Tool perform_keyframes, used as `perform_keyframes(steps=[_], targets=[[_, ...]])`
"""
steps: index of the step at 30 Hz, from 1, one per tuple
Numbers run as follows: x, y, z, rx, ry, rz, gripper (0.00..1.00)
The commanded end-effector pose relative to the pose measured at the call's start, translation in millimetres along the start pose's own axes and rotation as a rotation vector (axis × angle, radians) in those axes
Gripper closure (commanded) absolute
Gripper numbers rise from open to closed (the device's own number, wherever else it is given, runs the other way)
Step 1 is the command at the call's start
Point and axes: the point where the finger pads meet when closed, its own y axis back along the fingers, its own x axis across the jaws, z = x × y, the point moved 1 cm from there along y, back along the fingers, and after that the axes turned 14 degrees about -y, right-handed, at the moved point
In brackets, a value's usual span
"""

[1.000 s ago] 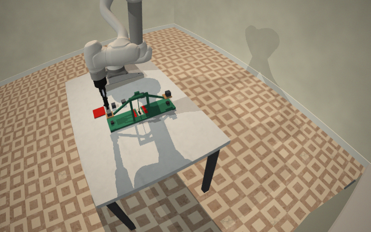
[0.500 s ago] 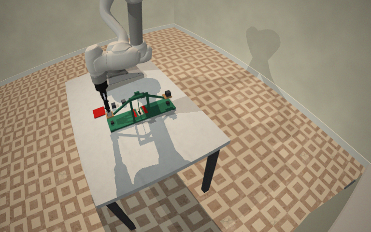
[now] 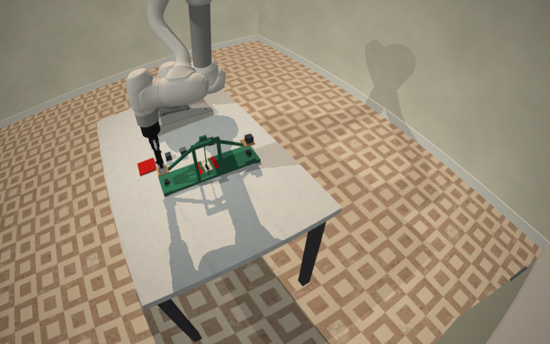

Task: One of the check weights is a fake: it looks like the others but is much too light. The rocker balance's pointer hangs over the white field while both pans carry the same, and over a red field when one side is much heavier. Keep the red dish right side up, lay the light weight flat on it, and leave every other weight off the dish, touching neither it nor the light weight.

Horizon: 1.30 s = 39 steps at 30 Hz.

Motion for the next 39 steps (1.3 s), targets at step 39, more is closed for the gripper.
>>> perform_keyframes(steps=[39], targets=[[0.0, 0.1, 0.0, 0.000, 0.000, 0.000, 0.76]])
